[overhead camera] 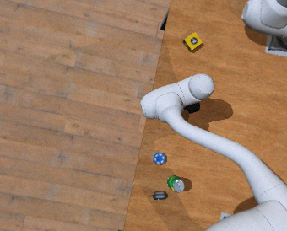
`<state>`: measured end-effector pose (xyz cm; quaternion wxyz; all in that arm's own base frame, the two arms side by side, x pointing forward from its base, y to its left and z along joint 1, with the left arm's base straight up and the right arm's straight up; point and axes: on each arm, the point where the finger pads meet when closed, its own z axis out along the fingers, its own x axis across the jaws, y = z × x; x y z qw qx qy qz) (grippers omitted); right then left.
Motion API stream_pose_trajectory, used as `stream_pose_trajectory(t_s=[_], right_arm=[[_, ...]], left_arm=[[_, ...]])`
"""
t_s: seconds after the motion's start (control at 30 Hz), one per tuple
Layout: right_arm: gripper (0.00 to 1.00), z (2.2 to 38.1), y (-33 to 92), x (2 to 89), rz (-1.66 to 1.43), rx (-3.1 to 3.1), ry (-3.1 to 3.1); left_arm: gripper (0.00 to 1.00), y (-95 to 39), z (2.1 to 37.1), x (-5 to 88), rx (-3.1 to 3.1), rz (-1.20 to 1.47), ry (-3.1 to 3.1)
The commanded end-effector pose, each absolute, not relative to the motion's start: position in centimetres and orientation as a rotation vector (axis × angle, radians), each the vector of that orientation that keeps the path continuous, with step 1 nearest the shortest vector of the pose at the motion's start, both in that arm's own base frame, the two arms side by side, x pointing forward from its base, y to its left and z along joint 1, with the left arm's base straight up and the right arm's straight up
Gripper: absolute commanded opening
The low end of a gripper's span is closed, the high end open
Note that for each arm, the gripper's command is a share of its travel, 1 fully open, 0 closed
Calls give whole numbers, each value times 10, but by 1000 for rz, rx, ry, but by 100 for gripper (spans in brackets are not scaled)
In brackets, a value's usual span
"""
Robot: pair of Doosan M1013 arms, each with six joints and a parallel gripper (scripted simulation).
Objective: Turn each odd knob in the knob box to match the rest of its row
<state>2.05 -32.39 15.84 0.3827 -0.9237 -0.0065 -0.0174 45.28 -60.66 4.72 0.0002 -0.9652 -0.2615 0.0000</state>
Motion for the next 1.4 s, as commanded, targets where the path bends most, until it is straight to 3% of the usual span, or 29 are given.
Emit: stream_pose_trajectory(t_s=[0.0,0.47,0.5,1.17,1.37], right_arm=[[100,159,-324,21,-45,-2357,-17],[100,159,-324,21,-45,-2357,-17],[100,159,-324,21,-45,-2357,-17],[100,159,-324,21,-45,-2357,-17],[100,159,-324,21,-45,-2357,-17]], left_arm=[[30,-607,48,453,-3036,-1,-814],[30,-607,48,453,-3041,-1,-795],[46,-607,48,453,-3041,-1,-795],[46,-607,49,453,-3041,-1,-795],[46,-607,69,453,-3041,-1,-795]])
